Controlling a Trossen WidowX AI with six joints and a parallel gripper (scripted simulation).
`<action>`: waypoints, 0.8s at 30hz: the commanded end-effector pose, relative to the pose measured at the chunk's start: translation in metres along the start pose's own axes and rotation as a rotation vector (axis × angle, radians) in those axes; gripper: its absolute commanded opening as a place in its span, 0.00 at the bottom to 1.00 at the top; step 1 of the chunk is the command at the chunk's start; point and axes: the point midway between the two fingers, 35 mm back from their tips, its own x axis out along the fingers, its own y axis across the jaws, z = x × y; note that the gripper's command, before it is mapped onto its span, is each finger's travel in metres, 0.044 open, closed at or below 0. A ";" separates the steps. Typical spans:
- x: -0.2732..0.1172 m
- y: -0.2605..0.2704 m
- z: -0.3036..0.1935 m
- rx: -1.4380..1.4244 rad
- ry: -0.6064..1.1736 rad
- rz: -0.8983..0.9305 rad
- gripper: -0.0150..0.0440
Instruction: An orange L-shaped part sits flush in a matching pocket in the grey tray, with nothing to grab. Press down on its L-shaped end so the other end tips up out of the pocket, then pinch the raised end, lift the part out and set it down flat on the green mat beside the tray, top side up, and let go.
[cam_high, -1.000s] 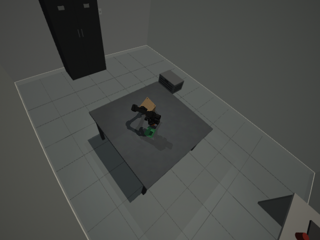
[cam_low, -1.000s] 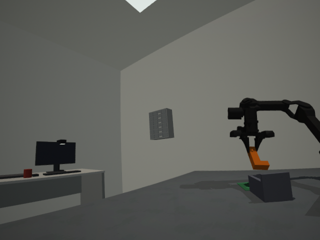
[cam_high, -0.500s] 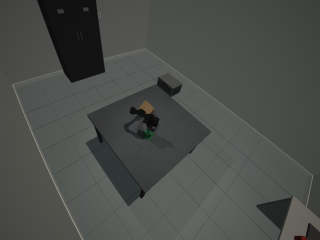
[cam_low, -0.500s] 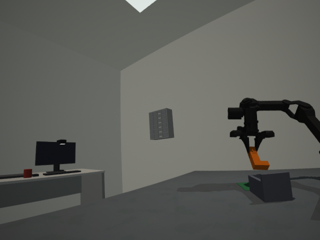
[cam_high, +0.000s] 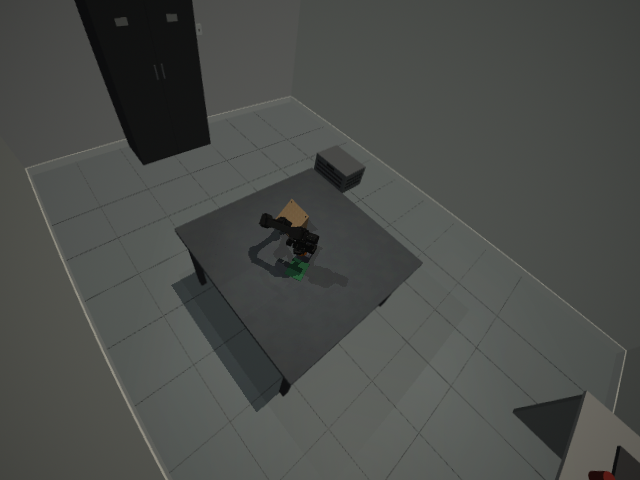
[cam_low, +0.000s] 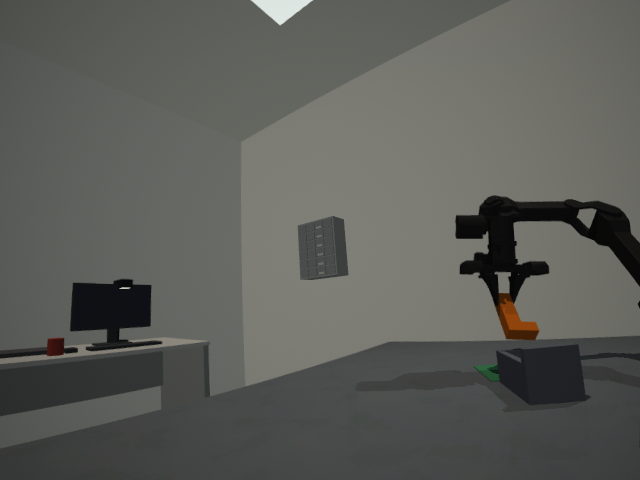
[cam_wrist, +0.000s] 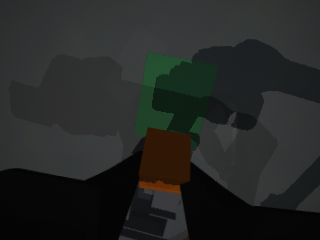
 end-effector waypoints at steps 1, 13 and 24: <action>-0.001 0.000 0.001 -0.004 -0.004 0.000 0.25; -0.001 0.000 0.001 -0.004 -0.004 0.000 0.25; 0.009 -0.001 0.043 0.001 -0.005 -0.012 0.25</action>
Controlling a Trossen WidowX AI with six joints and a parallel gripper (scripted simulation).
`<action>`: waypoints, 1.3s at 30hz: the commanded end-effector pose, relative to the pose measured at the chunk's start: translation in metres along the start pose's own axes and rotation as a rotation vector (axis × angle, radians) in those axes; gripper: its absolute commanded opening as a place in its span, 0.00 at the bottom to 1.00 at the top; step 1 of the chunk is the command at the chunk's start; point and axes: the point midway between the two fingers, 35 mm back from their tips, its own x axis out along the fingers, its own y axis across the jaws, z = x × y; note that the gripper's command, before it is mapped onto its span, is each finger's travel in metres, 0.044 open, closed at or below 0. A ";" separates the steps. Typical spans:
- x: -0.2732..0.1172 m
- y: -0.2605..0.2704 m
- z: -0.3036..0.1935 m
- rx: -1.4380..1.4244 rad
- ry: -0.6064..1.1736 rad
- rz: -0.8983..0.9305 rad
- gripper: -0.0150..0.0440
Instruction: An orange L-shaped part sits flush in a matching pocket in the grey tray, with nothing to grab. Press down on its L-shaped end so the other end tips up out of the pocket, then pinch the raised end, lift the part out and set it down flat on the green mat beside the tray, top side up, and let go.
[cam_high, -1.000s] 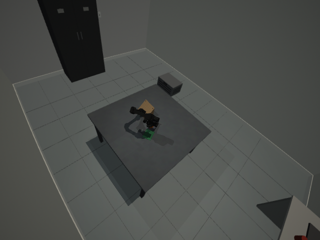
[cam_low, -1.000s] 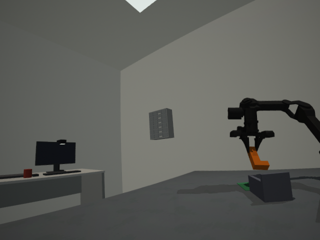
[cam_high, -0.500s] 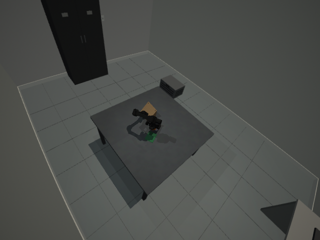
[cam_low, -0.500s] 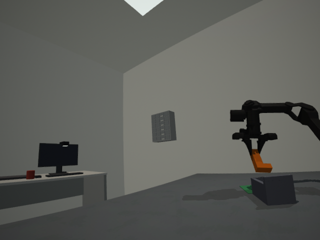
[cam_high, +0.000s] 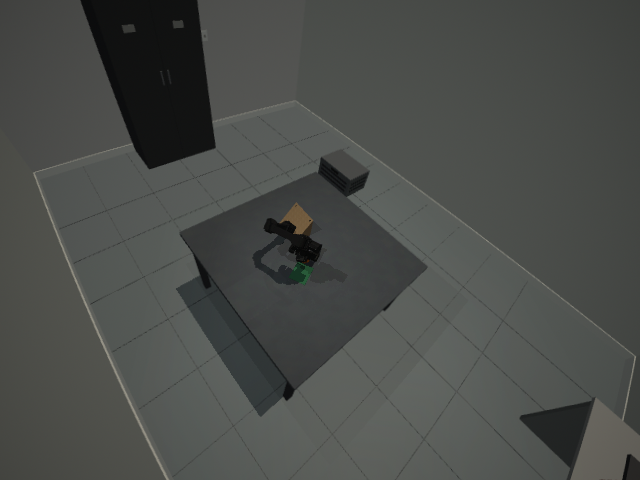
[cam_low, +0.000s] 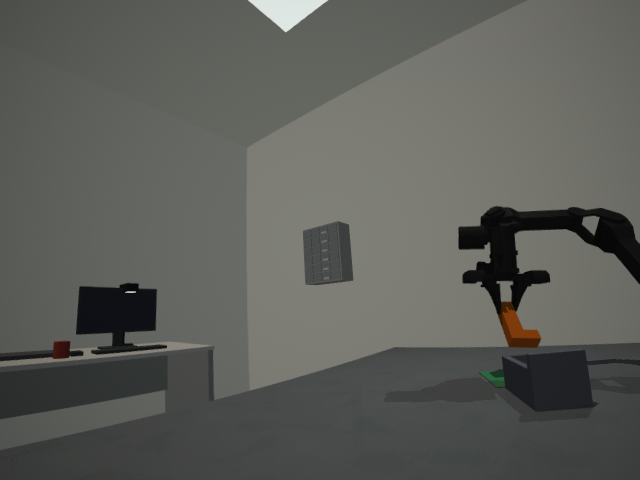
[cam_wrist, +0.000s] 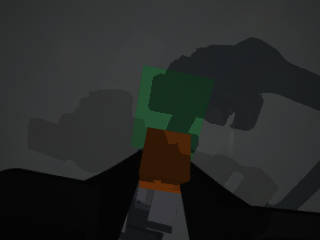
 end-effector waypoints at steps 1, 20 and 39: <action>0.003 -0.001 0.023 0.002 -0.008 -0.002 0.25; 0.016 -0.001 0.028 0.003 0.003 -0.043 0.25; 0.045 -0.003 0.028 0.015 -0.009 -0.095 0.25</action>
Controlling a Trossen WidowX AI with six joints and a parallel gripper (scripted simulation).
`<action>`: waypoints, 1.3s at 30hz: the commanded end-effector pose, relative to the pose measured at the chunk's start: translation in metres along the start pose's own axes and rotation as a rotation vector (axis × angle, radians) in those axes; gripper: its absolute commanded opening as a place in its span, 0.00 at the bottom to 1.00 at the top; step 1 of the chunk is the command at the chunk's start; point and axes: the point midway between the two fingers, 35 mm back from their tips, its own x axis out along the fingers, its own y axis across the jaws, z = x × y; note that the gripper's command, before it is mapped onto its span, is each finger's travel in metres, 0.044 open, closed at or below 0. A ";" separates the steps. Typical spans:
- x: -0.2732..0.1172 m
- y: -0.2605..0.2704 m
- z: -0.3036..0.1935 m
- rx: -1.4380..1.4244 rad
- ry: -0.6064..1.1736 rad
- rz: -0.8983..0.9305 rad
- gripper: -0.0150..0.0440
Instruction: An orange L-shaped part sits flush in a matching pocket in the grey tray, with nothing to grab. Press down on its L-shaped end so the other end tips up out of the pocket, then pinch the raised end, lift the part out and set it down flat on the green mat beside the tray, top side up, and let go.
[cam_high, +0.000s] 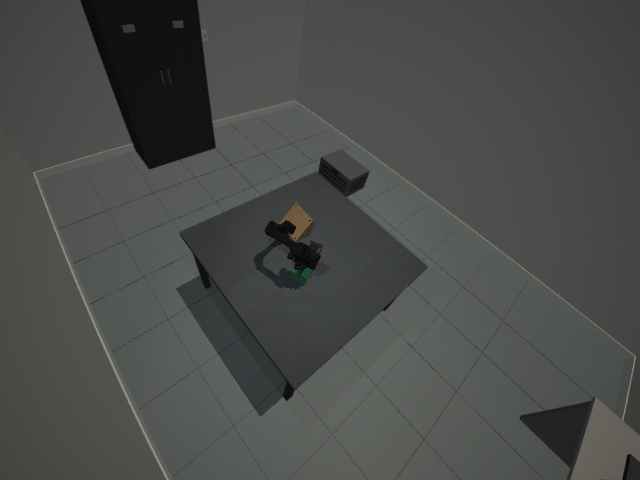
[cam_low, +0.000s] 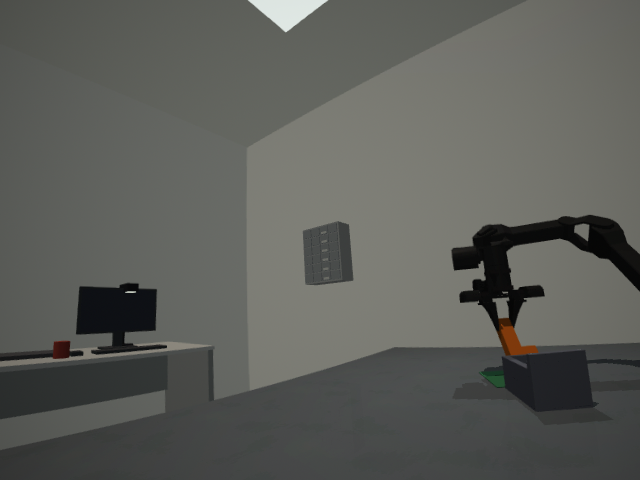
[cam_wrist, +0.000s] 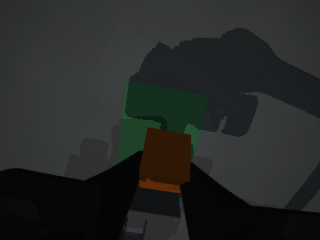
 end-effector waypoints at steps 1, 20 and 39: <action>0.008 0.000 -0.001 -0.007 -0.006 -0.010 0.25; 0.033 -0.001 0.000 -0.005 -0.009 -0.016 0.25; 0.032 -0.001 -0.001 0.000 -0.004 -0.015 0.57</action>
